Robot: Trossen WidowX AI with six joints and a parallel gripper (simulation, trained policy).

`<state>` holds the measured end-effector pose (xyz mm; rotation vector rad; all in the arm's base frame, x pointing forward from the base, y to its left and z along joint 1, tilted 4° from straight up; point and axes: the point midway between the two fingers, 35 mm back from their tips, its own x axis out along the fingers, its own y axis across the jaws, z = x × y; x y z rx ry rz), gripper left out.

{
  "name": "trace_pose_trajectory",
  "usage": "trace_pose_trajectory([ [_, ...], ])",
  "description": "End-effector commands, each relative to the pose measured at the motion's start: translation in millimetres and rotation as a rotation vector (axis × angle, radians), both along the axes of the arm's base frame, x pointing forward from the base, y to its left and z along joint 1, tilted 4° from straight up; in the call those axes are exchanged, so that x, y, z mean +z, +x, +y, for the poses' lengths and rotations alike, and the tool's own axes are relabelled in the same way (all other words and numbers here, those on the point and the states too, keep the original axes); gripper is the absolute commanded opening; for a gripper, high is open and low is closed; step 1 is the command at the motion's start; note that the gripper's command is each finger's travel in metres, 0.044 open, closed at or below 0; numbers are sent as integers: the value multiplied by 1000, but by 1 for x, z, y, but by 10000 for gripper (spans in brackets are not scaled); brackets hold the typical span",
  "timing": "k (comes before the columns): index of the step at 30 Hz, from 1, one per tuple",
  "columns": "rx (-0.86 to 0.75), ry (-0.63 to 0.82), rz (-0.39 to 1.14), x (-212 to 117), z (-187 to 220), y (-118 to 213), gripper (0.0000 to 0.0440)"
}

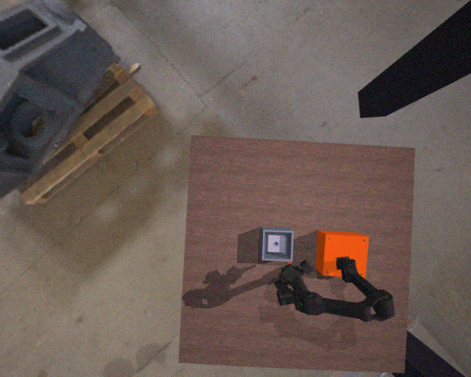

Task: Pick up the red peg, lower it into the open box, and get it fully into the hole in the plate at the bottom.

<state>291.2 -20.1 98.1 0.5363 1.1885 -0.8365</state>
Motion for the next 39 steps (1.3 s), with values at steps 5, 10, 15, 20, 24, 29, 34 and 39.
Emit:
trace_pose_trajectory([
  [5, -41, 9, -20, -3, -26, 15, 0],
  [10, -74, 16, -34, -6, -44, 24, 0],
  [15, -102, 26, -43, -12, -61, 33, 0],
  [20, -122, 42, -41, -21, -73, 39, 0],
  [24, -132, 56, -36, -32, -80, 44, 0],
  [29, -131, 68, -14, -50, -85, 46, 32],
  [34, -109, 69, 22, -64, -91, 46, 131],
  [39, -95, 56, 20, -67, -99, 58, 206],
])
